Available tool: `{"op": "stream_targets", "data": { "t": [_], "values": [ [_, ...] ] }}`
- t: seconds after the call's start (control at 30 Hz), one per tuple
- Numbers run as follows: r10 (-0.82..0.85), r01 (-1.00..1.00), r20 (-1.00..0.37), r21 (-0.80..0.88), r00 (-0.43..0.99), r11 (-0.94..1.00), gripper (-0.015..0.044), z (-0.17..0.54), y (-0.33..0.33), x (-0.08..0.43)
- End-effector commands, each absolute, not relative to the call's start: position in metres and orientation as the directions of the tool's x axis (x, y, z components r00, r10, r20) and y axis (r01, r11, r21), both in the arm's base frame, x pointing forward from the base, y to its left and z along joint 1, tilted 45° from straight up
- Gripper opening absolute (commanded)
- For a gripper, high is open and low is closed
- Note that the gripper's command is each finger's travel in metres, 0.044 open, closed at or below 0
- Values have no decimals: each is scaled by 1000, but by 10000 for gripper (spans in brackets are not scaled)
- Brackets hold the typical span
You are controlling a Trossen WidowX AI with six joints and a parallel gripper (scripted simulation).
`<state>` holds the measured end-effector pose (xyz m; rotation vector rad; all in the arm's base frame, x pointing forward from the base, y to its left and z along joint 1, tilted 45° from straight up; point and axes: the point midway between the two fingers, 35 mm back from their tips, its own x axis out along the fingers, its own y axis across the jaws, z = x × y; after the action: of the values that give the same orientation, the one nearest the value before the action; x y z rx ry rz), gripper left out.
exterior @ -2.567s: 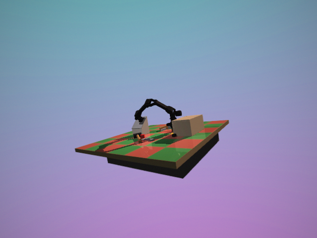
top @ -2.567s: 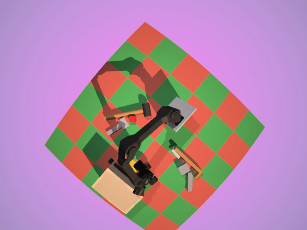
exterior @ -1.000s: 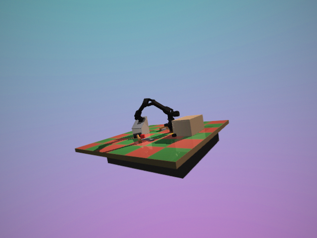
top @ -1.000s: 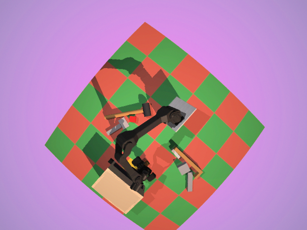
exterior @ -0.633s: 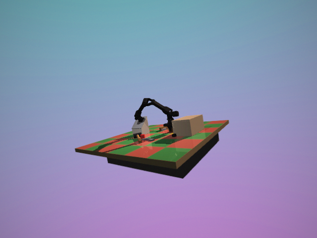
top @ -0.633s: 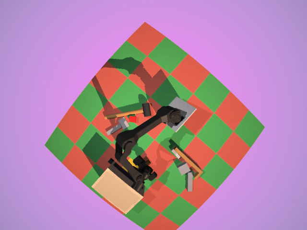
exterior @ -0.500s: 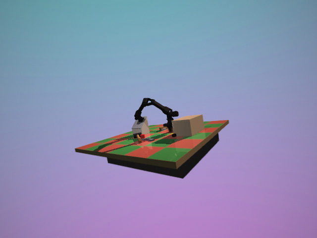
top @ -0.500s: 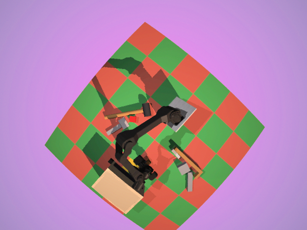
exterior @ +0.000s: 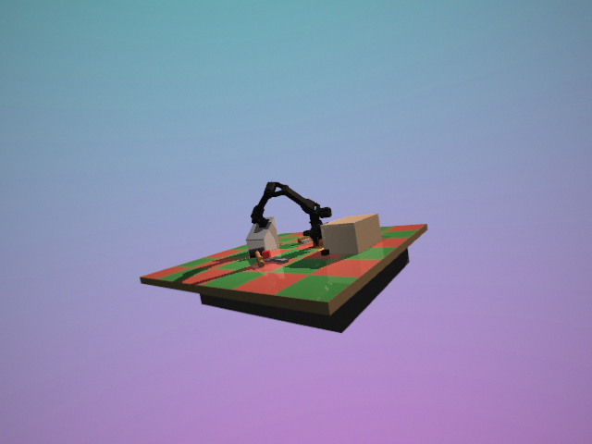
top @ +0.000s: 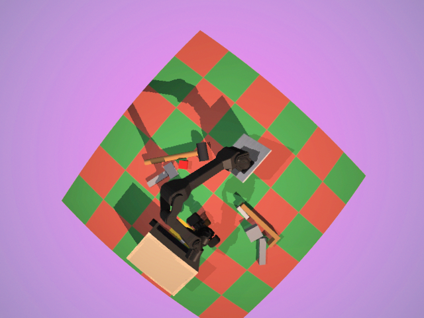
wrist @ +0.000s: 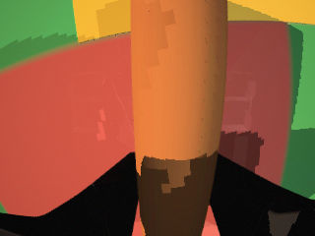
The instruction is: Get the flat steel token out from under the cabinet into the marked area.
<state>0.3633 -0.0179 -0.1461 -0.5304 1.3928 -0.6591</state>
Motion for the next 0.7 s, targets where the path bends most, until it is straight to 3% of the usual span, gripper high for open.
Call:
{"op": "stream_targets", "data": {
  "t": [0.0,0.67],
  "values": [
    [-700,108,-712,-693,49,713,0,-148,-18,355],
    [-700,107,-713,-693,48,713,0,-151,-17,333]
  ]
}}
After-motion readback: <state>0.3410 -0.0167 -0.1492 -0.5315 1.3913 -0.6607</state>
